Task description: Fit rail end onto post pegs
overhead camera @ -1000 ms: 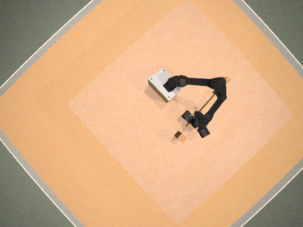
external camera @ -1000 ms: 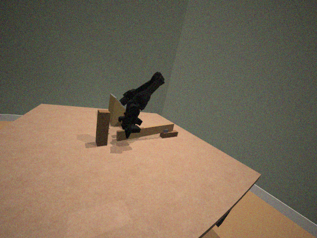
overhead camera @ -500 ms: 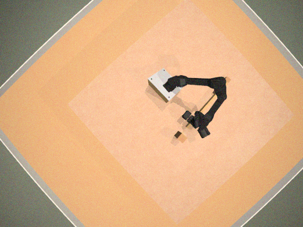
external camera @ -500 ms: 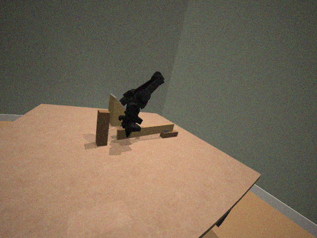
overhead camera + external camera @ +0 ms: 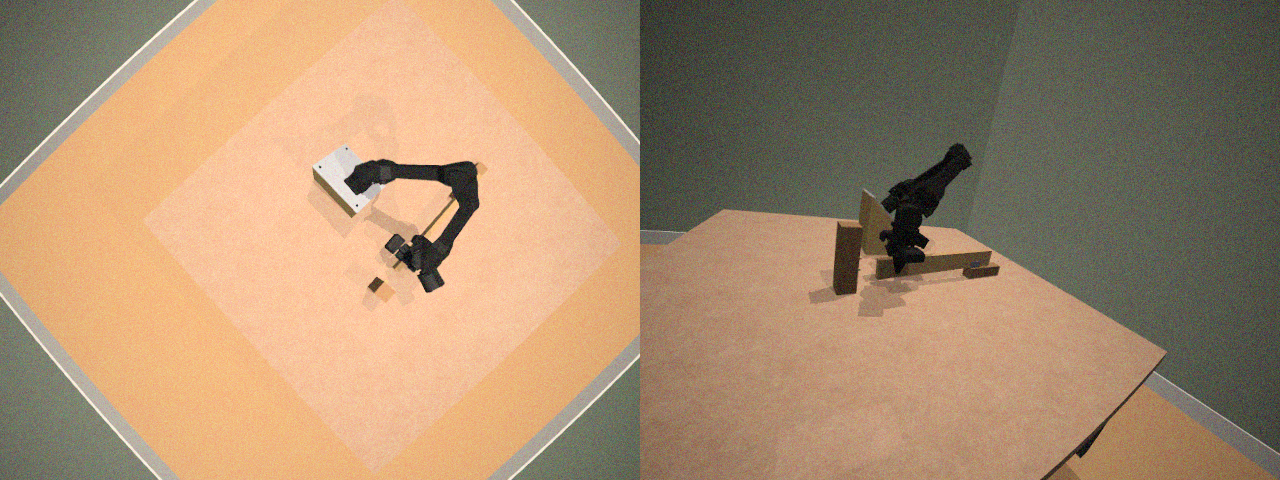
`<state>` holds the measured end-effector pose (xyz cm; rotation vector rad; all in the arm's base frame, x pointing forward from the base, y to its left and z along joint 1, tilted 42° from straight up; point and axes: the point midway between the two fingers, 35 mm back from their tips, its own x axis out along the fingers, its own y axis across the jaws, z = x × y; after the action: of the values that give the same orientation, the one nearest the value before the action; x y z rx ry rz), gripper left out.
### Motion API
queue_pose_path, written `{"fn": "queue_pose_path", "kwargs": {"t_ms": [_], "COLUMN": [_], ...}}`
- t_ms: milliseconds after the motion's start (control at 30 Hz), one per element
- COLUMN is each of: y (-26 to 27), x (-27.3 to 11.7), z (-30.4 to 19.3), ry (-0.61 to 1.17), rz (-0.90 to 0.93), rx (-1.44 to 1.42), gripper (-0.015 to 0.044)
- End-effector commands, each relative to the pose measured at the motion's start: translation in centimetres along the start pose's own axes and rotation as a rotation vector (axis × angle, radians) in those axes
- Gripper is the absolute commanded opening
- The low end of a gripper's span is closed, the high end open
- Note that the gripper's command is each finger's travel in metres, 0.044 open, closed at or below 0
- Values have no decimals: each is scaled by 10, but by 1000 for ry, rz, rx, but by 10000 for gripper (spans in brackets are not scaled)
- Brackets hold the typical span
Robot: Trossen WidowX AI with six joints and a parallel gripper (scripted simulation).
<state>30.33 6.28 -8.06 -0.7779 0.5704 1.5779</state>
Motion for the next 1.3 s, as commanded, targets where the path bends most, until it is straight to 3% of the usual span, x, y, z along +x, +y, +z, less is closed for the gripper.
{"fn": "queue_pose_path", "kwargs": {"t_ms": [0,1267], "y": [-2,-1], "x": [-5,-16], "z": [0,0], "ry": [-6,-5], "rz": [-11,-11], "rx": [0,-1], "gripper": [0,0]}}
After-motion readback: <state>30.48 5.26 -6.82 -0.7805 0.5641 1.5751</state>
